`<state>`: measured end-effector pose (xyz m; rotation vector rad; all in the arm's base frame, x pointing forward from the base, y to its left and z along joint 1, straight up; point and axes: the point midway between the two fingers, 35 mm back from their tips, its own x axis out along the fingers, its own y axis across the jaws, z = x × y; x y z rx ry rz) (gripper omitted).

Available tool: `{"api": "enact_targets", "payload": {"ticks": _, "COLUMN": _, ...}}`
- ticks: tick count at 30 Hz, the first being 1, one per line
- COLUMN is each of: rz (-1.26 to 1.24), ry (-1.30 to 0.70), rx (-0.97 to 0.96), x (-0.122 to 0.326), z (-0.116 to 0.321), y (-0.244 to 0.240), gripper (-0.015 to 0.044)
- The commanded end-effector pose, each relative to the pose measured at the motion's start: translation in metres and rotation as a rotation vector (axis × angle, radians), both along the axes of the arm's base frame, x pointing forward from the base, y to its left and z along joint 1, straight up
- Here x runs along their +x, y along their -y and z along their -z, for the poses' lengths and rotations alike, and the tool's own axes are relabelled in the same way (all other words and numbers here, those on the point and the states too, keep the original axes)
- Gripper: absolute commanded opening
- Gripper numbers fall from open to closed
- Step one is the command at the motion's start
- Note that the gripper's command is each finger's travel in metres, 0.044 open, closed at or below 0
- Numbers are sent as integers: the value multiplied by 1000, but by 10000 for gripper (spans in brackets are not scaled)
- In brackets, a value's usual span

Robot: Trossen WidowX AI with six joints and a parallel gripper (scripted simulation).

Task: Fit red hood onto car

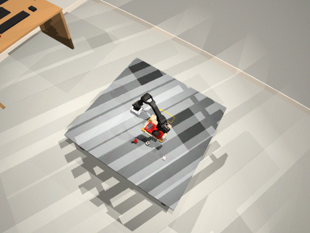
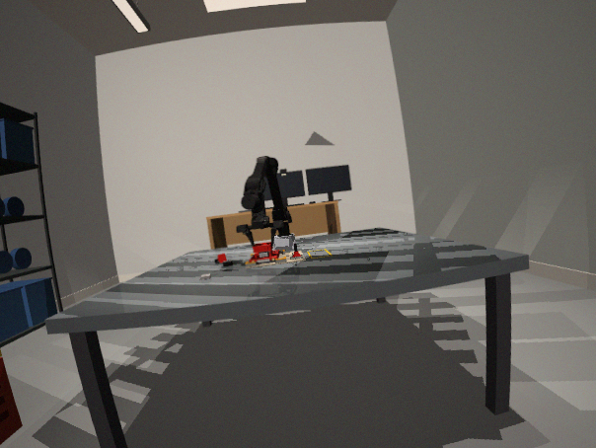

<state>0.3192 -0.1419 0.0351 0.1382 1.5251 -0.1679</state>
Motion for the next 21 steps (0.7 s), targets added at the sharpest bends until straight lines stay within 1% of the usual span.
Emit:
{"api": "enact_targets", "payload": {"ticks": 1, "rz": -4, "ry": 1, "rx": 4, "x": 0, "z": 1, "y": -1, "gripper": 0}}
{"api": "enact_targets", "payload": {"ticks": 21, "rz": -4, "ry": 1, "rx": 4, "x": 1, "z": 10, "y": 0, "gripper": 0}}
